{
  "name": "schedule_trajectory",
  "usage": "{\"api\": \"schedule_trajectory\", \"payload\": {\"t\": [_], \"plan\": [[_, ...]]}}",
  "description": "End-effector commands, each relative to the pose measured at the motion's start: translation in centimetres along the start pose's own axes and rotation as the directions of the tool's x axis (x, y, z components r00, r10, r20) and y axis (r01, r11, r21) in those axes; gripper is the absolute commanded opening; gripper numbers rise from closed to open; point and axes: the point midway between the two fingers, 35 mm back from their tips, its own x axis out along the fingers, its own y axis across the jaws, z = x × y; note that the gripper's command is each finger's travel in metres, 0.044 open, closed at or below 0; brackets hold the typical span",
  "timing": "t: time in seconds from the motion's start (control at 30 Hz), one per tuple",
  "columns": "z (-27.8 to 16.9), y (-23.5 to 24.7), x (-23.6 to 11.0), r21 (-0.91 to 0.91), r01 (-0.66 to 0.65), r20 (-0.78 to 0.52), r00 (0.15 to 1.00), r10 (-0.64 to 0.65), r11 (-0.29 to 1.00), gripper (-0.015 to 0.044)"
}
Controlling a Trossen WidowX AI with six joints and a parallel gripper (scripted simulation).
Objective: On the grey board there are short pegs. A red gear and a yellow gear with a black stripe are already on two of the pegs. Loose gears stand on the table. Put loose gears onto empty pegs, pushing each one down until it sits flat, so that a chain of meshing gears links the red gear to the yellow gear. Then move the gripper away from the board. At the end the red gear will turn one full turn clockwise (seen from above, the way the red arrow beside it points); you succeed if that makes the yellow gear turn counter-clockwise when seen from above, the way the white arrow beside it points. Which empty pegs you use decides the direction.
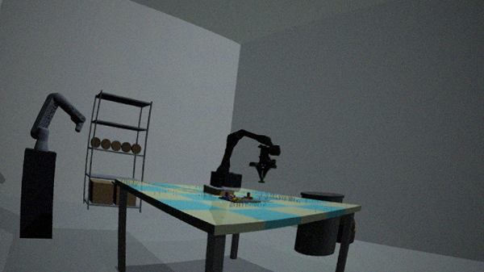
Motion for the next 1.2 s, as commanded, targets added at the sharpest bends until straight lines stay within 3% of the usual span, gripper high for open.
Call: {"api": "schedule_trajectory", "payload": {"t": [0.0,1.17], "plan": [[0.6,-0.9,0.4,-0.003,-0.001,-0.001,1.000,0.001,1.000,0.0000],[3.9,-8.8,2.6,0.016,0.005,0.000,1.000,-0.005,1.000,0.0000]]}}
